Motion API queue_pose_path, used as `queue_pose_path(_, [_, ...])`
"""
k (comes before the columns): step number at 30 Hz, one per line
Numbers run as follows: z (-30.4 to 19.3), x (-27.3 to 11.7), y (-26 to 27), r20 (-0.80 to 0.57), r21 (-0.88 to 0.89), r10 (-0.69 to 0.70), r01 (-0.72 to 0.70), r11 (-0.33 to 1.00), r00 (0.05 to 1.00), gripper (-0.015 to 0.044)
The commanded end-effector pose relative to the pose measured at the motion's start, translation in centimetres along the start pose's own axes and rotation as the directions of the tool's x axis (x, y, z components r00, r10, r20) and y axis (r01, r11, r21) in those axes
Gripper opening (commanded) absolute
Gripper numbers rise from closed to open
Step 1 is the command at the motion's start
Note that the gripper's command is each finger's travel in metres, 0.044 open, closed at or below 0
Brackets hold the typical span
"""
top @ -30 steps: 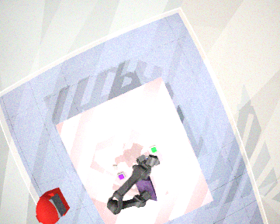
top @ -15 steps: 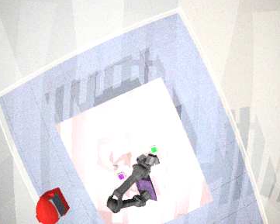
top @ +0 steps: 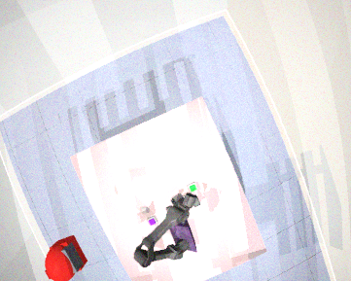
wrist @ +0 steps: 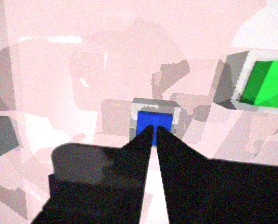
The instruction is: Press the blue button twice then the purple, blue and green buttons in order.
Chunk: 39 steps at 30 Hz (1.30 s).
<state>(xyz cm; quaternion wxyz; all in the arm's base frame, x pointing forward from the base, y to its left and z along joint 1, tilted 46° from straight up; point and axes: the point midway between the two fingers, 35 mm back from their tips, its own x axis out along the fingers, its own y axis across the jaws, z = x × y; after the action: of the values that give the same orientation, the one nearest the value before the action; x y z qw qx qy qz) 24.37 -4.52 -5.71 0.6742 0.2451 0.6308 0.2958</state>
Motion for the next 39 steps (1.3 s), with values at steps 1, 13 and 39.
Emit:
queue_pose_path(1, [0.0, -2.1, 0.0, -0.002, 0.002, 0.000, 0.000, 1.000, 1.000, 0.0020])
queue_pose_path(13, [-0.1, -2.6, 0.0, -0.003, 0.005, 0.002, -0.002, 1.000, 1.000, 0.0020])
queue_pose_path(39, [-0.2, 0.3, 0.1, -0.003, 0.005, 0.004, -0.004, 1.000, 1.000, 0.0020])
